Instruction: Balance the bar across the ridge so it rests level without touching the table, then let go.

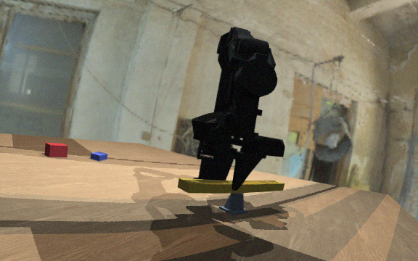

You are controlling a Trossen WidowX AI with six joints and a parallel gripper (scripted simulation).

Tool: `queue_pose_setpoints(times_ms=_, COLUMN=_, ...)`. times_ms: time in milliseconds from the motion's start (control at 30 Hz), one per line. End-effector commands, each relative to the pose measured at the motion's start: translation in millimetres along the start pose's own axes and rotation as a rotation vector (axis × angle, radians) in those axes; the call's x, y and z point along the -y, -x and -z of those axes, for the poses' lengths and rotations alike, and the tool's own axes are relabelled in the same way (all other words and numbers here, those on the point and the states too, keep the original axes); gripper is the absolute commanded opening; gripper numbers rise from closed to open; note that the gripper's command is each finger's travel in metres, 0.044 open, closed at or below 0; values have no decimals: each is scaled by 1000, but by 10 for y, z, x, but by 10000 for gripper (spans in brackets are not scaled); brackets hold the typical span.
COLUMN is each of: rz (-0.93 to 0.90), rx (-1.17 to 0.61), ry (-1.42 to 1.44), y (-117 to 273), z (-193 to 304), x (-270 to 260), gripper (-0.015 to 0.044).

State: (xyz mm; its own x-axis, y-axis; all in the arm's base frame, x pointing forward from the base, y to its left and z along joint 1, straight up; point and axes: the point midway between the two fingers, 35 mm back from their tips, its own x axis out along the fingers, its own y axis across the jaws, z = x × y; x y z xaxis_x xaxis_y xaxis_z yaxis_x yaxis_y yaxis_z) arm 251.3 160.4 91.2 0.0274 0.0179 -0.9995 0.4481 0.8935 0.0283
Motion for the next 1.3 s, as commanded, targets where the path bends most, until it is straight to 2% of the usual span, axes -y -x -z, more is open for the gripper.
queue_pose_setpoints(times_ms=0, rz=0, rx=0, ry=0, y=-1, z=0, x=0, gripper=185)
queue_pose_setpoints(times_ms=200, rz=0, rx=0, ry=0, y=-1, z=0, x=0, gripper=185)
queue_pose_setpoints(times_ms=533, rz=0, rx=0, ry=0, y=-1, z=0, x=0, gripper=440)
queue_pose_setpoints(times_ms=667, rz=0, rx=0, ry=0, y=79, z=-7, x=-13, gripper=440)
queue_pose_setpoints(times_ms=933, rz=0, rx=0, ry=0, y=980, z=-4, x=-8, gripper=440)
queue_pose_setpoints(times_ms=1267, rz=0, rx=0, ry=0, y=1000, z=-2, x=-5, gripper=440)
